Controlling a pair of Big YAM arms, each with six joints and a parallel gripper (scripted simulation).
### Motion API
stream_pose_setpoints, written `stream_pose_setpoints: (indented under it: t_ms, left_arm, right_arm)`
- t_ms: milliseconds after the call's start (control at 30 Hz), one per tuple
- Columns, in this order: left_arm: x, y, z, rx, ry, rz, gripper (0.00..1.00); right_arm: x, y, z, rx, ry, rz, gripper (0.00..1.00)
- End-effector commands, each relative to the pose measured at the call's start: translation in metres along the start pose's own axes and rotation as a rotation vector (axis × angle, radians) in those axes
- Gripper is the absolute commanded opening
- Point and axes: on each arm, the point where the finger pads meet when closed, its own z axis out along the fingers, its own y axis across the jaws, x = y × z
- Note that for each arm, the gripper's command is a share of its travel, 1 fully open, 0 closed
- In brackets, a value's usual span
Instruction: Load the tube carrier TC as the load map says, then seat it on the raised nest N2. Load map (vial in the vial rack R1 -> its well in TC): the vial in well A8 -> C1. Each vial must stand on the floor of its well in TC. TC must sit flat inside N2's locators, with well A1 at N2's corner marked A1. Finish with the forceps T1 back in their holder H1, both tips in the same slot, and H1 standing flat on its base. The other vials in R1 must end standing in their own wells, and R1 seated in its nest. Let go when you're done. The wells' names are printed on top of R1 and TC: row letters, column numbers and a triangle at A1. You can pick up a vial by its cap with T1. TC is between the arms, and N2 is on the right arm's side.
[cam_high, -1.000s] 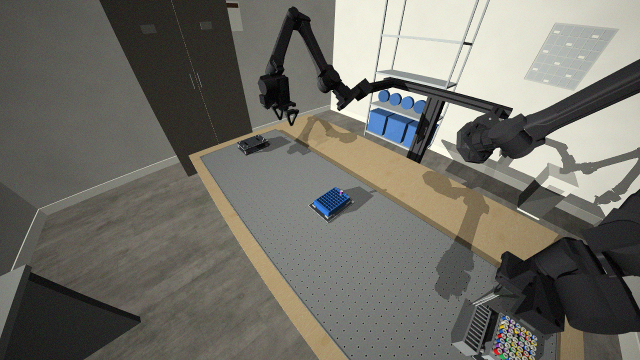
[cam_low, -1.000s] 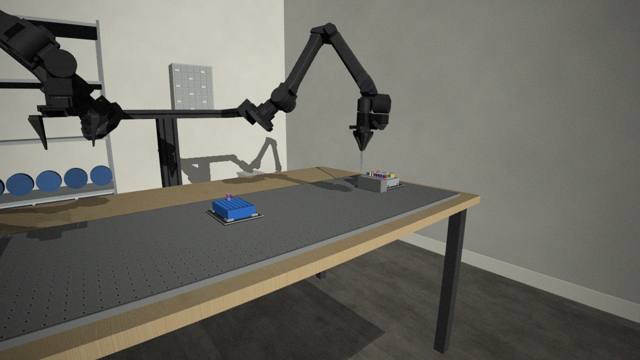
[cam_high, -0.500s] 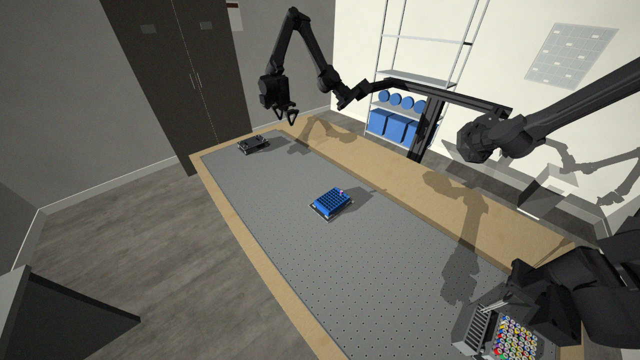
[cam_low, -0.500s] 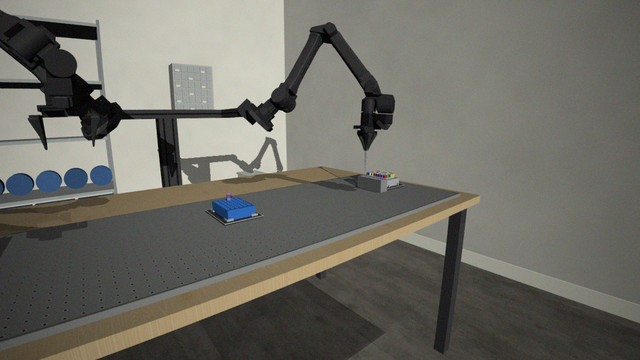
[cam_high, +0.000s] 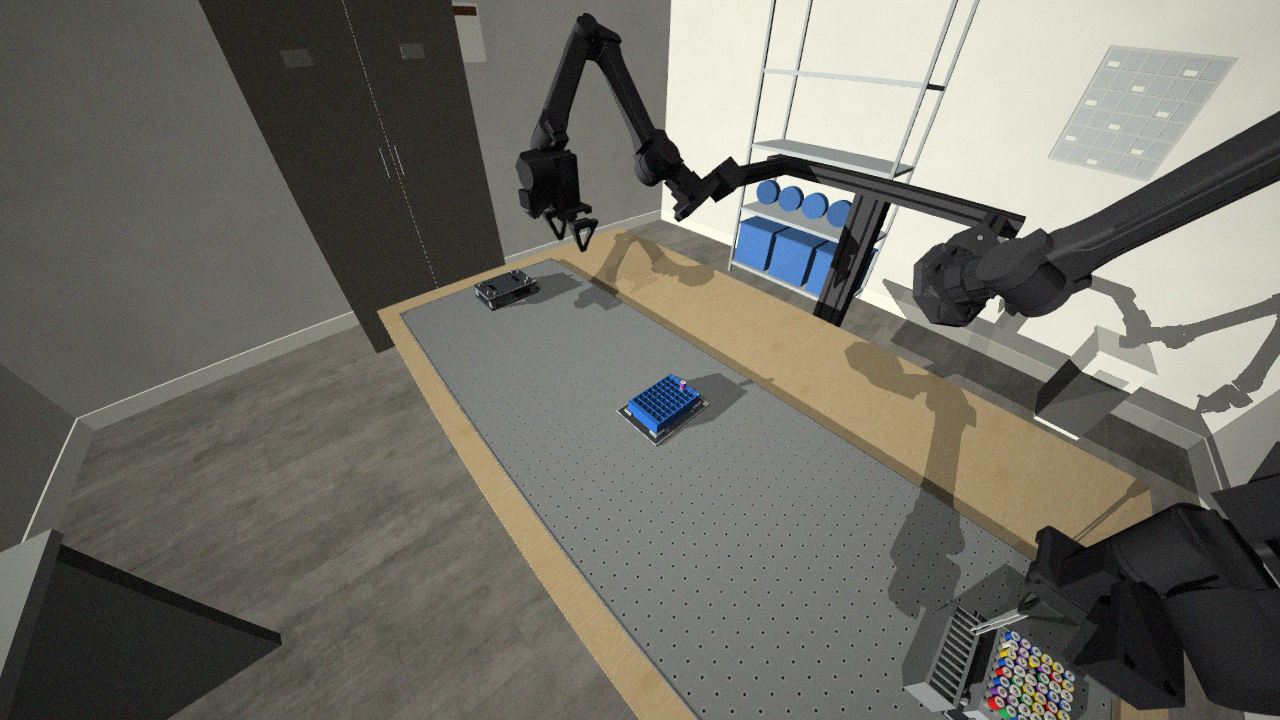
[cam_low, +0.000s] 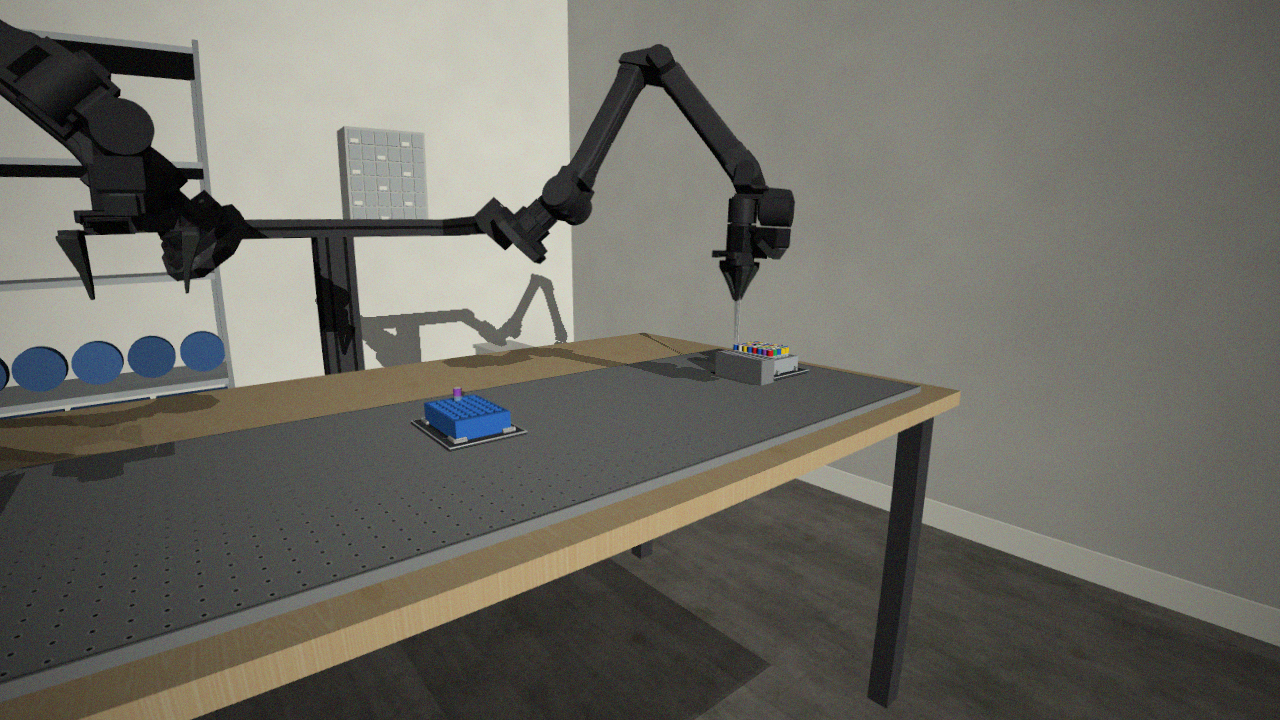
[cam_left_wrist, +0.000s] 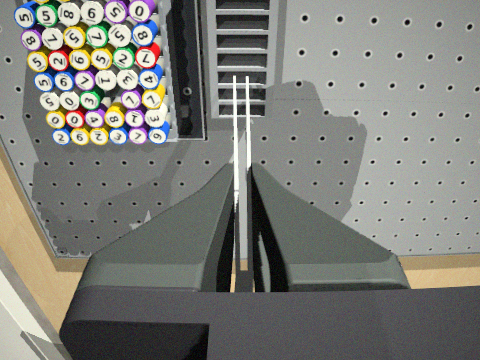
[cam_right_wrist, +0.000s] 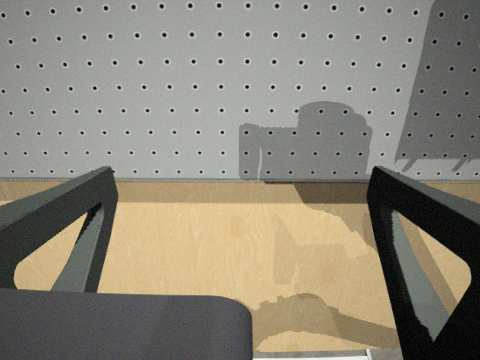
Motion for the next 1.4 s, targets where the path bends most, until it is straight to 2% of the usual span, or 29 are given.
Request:
stream_pose_setpoints:
  t_ms: [0,633,667,700,900,933,967,1067,1100,1167,1200,1233,1367]
  left_arm:
    - [-0.009,0.006,-0.007,-0.007,-0.022,-0.006,0.07]
    - [-0.011,0.005,-0.007,-0.006,-0.023,-0.006,0.07]
    - [-0.019,0.001,-0.008,0.004,-0.025,0.004,0.07]
    - [-0.011,0.005,-0.007,-0.005,-0.023,-0.006,0.07]
    - [-0.011,0.005,-0.007,-0.005,-0.023,-0.006,0.07]
    - [-0.019,0.001,-0.008,0.005,-0.024,0.003,0.07]
    - [-0.011,0.005,-0.007,-0.005,-0.023,-0.006,0.07]
    - [-0.011,0.005,-0.007,-0.005,-0.023,-0.006,0.07]
    - [-0.019,0.001,-0.008,0.005,-0.024,0.002,0.07]
    - [-0.012,0.005,-0.007,-0.005,-0.023,-0.006,0.07]
    - [-0.020,0.001,-0.008,0.005,-0.025,0.001,0.07]
    - [-0.012,0.005,-0.007,-0.005,-0.023,-0.006,0.07]
    - [-0.012,0.005,-0.007,-0.005,-0.023,-0.006,0.07]
  right_arm:
    - [-0.008,-0.003,-0.004,-0.001,-0.012,0.017,1.00]
    - [-0.008,-0.003,-0.004,-0.001,-0.012,0.017,1.00]
    - [-0.008,-0.003,-0.004,-0.001,-0.012,0.017,1.00]
    - [-0.008,-0.003,-0.004,-0.001,-0.012,0.017,1.00]
    - [-0.008,-0.003,-0.004,-0.001,-0.012,0.017,1.00]
    - [-0.008,-0.003,-0.004,-0.001,-0.012,0.017,1.00]
    - [-0.008,-0.003,-0.004,-0.001,-0.012,0.017,1.00]
    - [-0.008,-0.003,-0.004,-0.001,-0.012,0.017,1.00]
    - [-0.008,-0.003,-0.004,-0.001,-0.012,0.017,1.00]
    - [-0.008,-0.003,-0.004,-0.001,-0.012,0.017,1.00]
    - [-0.008,-0.003,-0.004,-0.001,-0.012,0.017,1.00]
    - [-0.008,-0.003,-0.004,-0.001,-0.012,0.017,1.00]
    - [-0.008,-0.003,-0.004,-0.001,-0.012,0.017,1.00]
